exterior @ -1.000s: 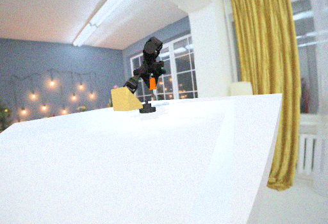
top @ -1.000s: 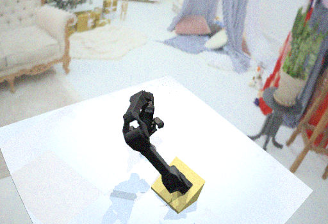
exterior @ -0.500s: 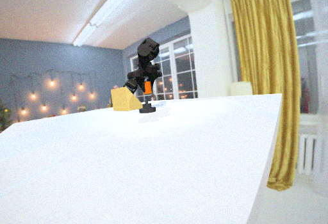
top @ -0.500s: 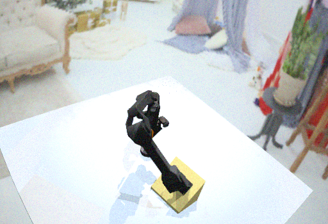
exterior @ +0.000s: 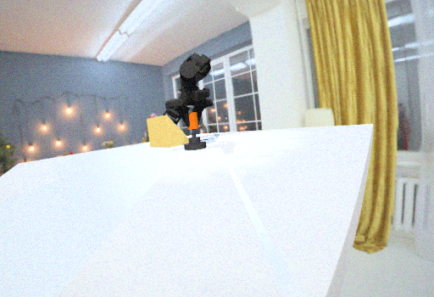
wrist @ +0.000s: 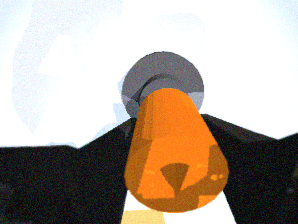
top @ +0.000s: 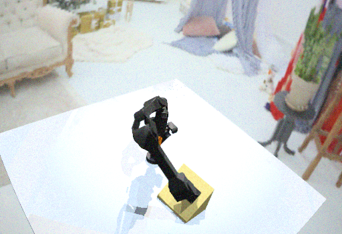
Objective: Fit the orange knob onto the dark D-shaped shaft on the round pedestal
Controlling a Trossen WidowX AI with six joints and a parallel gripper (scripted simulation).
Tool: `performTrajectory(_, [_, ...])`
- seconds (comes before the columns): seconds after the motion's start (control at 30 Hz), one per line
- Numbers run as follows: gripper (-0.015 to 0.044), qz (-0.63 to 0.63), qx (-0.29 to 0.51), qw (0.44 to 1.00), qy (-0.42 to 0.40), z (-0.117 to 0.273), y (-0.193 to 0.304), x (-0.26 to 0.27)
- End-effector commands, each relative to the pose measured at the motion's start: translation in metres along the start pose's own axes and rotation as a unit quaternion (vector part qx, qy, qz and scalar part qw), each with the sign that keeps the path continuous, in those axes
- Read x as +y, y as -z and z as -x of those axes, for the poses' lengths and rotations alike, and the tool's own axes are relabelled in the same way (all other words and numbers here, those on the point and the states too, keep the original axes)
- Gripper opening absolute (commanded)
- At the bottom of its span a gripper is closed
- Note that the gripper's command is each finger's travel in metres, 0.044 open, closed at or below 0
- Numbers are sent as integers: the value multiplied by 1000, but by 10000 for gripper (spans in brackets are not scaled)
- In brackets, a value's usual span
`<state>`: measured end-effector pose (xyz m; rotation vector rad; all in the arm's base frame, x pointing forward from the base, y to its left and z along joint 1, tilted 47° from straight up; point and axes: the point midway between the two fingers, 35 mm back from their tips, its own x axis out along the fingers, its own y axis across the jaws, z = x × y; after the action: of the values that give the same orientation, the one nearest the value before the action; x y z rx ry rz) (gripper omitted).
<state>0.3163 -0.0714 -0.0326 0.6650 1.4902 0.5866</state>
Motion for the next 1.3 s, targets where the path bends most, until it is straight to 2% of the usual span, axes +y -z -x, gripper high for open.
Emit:
performTrajectory(0.0, [0,-3,1,1000,-3,-14,2,1])
performTrajectory(1.27, [0,-1,1,1000,-4,-16,2,1])
